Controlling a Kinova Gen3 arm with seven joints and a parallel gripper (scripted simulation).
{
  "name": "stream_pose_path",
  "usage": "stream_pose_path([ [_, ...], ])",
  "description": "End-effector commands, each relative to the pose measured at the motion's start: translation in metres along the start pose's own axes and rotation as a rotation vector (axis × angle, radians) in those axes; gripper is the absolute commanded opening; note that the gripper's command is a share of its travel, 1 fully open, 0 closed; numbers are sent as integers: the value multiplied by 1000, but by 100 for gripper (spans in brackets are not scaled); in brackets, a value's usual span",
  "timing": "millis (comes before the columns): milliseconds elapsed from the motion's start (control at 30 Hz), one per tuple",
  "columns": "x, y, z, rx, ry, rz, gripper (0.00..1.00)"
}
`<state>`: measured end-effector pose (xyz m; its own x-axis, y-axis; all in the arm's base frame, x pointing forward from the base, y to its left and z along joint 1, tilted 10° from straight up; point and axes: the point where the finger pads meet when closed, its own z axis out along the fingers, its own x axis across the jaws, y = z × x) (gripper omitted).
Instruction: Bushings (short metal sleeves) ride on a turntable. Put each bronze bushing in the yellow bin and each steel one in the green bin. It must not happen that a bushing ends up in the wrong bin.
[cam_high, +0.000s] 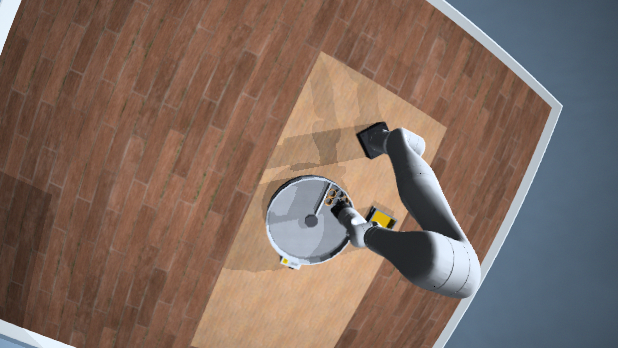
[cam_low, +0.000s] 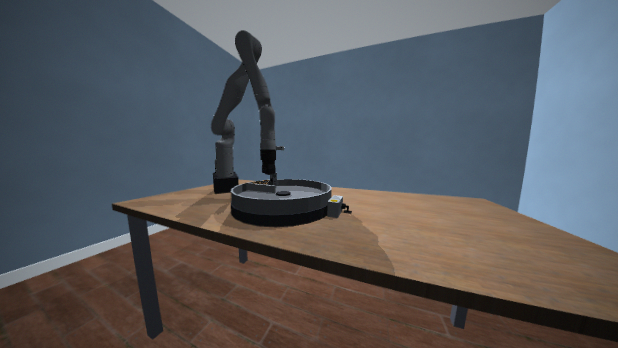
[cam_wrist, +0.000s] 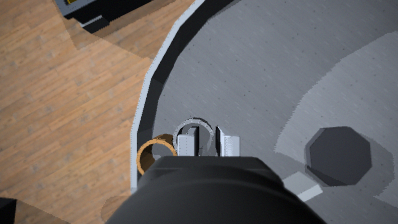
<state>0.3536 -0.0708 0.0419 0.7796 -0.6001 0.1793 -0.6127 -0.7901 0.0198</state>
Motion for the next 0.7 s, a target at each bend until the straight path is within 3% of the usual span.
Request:
stream_pose_path([
  [0, 0, 0, 0, 0, 0, -1, 45],
  [67, 0, 0, 0, 0, 0, -1, 45],
  [100, 0, 0, 0, 1, 1, 0, 0],
  [667, 1, -1, -1, 3, 3, 0, 0],
])
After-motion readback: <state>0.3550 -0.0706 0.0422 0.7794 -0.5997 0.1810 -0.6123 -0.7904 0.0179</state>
